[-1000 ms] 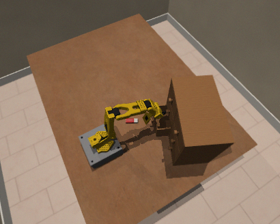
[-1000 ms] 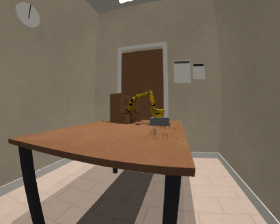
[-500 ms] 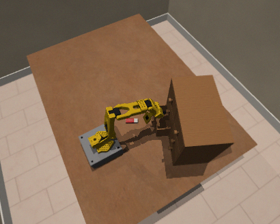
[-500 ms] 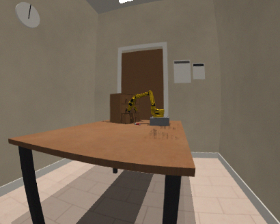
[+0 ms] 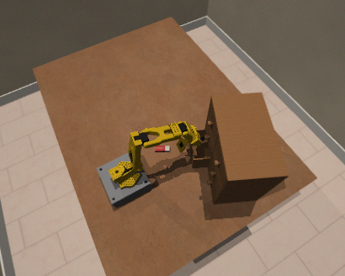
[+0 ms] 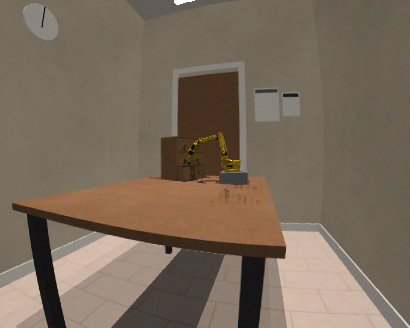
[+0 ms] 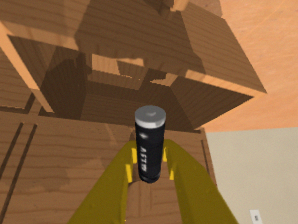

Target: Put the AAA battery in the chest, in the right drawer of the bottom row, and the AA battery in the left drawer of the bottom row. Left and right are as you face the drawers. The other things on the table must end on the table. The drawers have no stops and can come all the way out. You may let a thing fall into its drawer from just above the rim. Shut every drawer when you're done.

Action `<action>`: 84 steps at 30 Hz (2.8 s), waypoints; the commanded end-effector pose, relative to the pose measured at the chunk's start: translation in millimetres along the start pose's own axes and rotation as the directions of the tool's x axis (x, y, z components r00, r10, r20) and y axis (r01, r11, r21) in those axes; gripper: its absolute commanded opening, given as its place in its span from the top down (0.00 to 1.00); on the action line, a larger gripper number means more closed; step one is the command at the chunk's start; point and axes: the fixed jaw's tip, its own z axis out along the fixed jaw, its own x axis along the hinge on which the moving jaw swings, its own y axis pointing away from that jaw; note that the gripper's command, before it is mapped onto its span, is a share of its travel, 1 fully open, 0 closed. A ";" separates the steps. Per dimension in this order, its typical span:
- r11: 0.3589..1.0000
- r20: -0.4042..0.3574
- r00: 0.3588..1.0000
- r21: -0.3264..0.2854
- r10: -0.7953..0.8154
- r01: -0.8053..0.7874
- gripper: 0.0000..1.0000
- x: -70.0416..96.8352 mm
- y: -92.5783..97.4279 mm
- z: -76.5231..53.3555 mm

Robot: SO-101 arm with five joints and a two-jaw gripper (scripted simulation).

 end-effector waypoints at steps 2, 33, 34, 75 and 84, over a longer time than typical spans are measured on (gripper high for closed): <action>1.000 -0.014 1.000 0.000 0.008 -0.008 1.00 4.4 0.5 -2.1; 1.000 -0.014 1.000 -0.001 0.009 -0.009 1.00 7.2 1.0 -2.6; 1.000 -0.014 1.000 -0.001 0.009 -0.009 1.00 7.2 1.0 -2.6; 1.000 -0.014 1.000 -0.001 0.008 -0.008 1.00 -13.1 0.7 28.7; 1.000 -0.014 1.000 -0.001 0.008 -0.008 1.00 -13.1 0.7 28.7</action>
